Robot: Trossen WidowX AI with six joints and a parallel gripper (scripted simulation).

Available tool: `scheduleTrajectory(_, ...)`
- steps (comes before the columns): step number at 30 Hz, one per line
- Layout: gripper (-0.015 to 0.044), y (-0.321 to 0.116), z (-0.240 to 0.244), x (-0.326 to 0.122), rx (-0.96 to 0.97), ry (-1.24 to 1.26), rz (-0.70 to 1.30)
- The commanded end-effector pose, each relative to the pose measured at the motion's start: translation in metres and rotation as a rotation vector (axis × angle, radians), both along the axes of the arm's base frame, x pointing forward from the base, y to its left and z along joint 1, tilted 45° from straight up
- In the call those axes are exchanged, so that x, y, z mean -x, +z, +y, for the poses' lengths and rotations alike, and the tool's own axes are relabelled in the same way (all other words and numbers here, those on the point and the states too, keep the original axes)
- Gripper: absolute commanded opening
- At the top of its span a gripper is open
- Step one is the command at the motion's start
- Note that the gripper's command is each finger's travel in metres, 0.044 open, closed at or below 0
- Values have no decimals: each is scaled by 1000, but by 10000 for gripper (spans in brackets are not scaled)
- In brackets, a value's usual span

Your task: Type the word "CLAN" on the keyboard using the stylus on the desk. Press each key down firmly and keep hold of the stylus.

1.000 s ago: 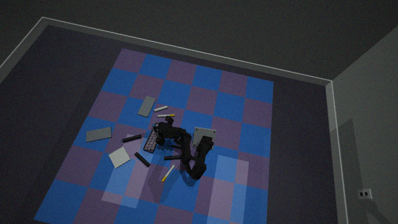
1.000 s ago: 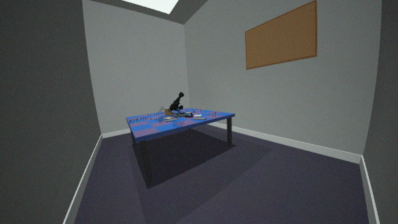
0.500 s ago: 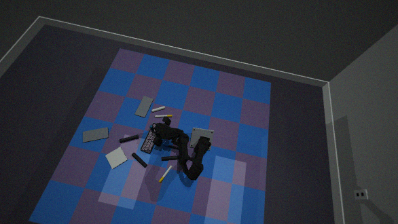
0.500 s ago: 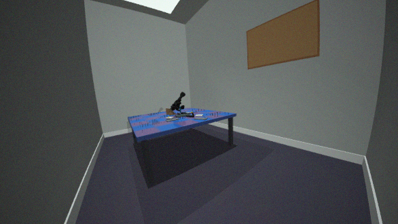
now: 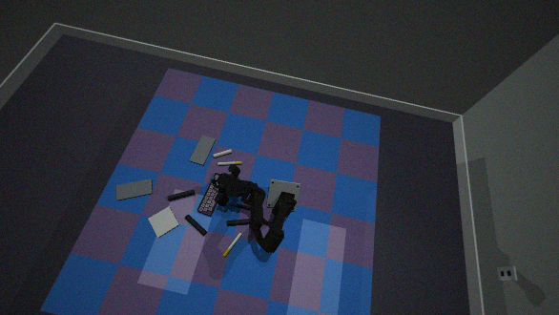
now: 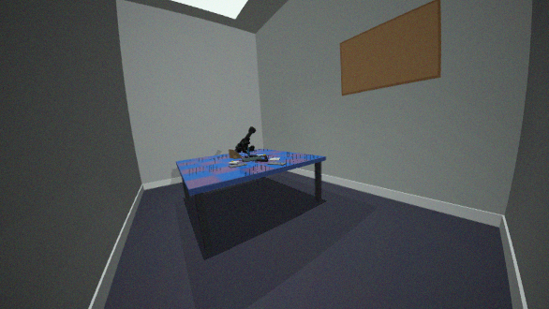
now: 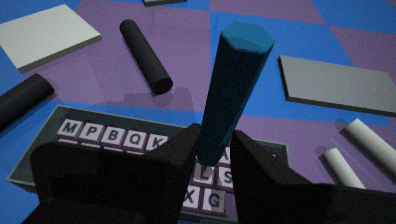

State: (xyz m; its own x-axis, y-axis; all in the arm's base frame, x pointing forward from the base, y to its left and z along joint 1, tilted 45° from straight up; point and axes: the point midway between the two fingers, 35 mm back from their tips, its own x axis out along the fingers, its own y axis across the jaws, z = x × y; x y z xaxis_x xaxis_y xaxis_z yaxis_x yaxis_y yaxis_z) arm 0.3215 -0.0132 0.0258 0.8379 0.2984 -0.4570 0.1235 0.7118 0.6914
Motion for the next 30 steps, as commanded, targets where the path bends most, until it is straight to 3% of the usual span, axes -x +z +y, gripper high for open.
scheduleTrajectory(1, 81, -4, 0, 1, -2, -7, 10)
scheduleTrajectory(30, 81, -7, 3, 1, -2, -7, 10)
